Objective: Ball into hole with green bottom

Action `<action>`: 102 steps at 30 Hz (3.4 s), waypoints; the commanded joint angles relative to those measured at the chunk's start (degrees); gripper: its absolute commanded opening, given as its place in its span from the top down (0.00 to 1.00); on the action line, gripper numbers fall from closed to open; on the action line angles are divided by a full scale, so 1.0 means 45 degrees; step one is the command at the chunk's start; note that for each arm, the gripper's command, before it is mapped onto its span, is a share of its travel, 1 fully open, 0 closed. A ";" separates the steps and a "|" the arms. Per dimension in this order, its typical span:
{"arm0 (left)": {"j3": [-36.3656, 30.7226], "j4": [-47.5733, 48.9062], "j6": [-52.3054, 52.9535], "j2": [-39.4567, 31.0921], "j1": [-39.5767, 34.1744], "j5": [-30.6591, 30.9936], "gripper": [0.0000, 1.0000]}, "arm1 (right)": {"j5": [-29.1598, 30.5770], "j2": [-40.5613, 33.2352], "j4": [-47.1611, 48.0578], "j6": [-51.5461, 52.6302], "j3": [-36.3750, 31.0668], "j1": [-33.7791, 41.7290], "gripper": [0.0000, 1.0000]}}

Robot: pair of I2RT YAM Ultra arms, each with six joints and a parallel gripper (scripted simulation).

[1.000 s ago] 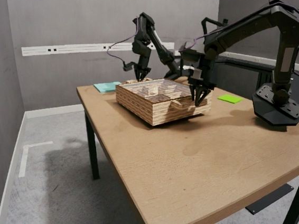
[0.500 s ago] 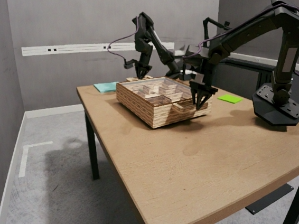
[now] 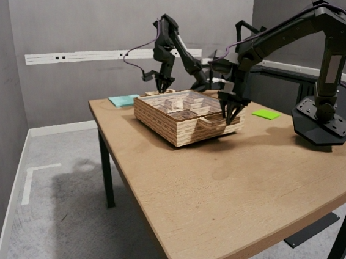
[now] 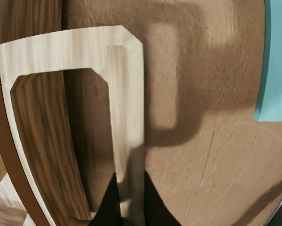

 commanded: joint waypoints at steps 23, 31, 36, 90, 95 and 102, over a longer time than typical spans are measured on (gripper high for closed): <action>-0.0058 0.1689 0.1257 -0.1172 -0.0075 -0.0129 1.00 | 0.1625 -0.0301 -0.0402 0.0376 0.0944 0.1336 1.00; 0.0055 0.1067 0.0716 -0.1088 -0.0192 -0.0476 1.00 | 0.1253 -0.0558 0.0490 -0.0019 0.0176 0.1230 1.00; 0.0420 0.0125 0.0113 -0.0256 -0.0630 -0.1000 1.00 | 0.0469 -0.0846 0.1443 -0.0717 -0.0338 0.0476 1.00; 0.1844 -0.1195 -0.0552 -0.0071 -0.1113 -0.1123 1.00 | 0.0338 -0.0899 0.1522 -0.0722 -0.0065 0.0479 1.00; 0.0937 0.0388 0.0246 -0.0324 -0.0799 -0.0720 1.00 | 0.1188 -0.0469 0.0739 -0.0001 0.0239 0.0859 1.00; -0.0127 0.2025 0.1371 -0.0934 -0.0237 0.0292 1.00 | 0.2275 0.0197 -0.1275 0.1245 0.1090 0.1775 1.00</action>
